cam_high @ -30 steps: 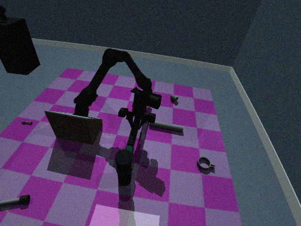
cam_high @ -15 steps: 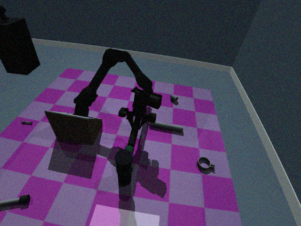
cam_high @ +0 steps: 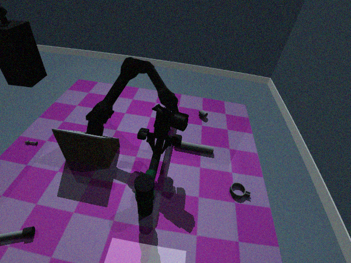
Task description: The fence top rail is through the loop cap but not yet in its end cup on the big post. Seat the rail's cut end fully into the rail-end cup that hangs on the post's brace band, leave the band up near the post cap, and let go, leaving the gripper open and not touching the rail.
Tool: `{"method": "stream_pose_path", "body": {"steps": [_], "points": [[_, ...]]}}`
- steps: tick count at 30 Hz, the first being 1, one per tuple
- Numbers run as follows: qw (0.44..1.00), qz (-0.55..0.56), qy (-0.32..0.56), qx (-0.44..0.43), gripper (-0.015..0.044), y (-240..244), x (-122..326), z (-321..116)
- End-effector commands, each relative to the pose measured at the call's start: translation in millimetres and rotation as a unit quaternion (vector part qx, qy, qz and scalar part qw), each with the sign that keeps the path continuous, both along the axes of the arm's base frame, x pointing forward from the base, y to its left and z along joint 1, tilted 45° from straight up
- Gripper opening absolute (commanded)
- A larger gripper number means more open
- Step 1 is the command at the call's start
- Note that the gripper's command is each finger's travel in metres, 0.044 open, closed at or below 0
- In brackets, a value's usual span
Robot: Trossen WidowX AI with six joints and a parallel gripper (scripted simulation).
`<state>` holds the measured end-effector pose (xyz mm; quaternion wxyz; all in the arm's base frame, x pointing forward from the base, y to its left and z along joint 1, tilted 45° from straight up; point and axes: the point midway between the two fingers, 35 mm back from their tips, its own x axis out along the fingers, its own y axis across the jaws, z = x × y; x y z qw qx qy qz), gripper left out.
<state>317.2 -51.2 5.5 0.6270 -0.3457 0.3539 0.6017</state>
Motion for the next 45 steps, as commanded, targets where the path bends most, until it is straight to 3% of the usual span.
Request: {"method": "stream_pose_path", "body": {"steps": [1, 45], "points": [[1.0, -0.003, 0.0, -0.01, 0.0, -9.0, -1.5, -3.7], [1.0, 0.001, 0.001, 0.003, 0.0, 0.5, -0.3, -1.5]]}}
